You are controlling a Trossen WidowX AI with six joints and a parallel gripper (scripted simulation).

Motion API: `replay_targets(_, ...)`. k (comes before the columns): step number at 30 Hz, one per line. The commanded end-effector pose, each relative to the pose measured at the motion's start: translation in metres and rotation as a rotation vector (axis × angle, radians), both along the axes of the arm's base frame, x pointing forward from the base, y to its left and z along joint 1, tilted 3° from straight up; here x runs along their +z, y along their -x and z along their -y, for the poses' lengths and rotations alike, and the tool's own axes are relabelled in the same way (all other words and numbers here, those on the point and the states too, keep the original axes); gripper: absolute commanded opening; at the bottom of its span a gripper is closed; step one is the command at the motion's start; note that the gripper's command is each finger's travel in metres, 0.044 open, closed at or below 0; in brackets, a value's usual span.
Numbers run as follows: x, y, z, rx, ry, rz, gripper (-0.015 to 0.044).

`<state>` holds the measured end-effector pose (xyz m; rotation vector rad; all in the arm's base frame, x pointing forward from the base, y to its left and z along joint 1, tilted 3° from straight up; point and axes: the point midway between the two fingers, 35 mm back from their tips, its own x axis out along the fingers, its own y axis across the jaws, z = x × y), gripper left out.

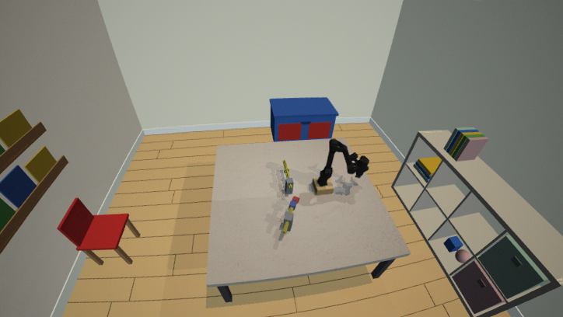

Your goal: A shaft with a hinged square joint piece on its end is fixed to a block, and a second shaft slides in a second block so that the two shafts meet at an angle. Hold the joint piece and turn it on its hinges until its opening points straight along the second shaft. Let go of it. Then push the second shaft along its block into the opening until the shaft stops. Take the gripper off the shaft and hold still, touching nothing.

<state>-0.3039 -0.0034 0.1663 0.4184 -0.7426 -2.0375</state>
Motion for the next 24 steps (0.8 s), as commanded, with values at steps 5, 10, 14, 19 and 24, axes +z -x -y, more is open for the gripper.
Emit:
replay_targets(5, 0.005, 0.016, -0.054, -0.235, -0.005, 0.038, 0.0440)
replay_targets(10, 0.003, 0.020, -0.095, -0.391, 0.014, 0.095, 0.0440)
replay_targets(14, 0.001, 0.018, -0.129, -0.518, 0.037, 0.147, 0.0440)
replay_targets(19, -0.005, 0.017, -0.154, -0.622, 0.080, 0.216, 0.0440)
replay_targets(24, -0.008, 0.008, -0.184, -0.736, 0.103, 0.261, 0.0440)
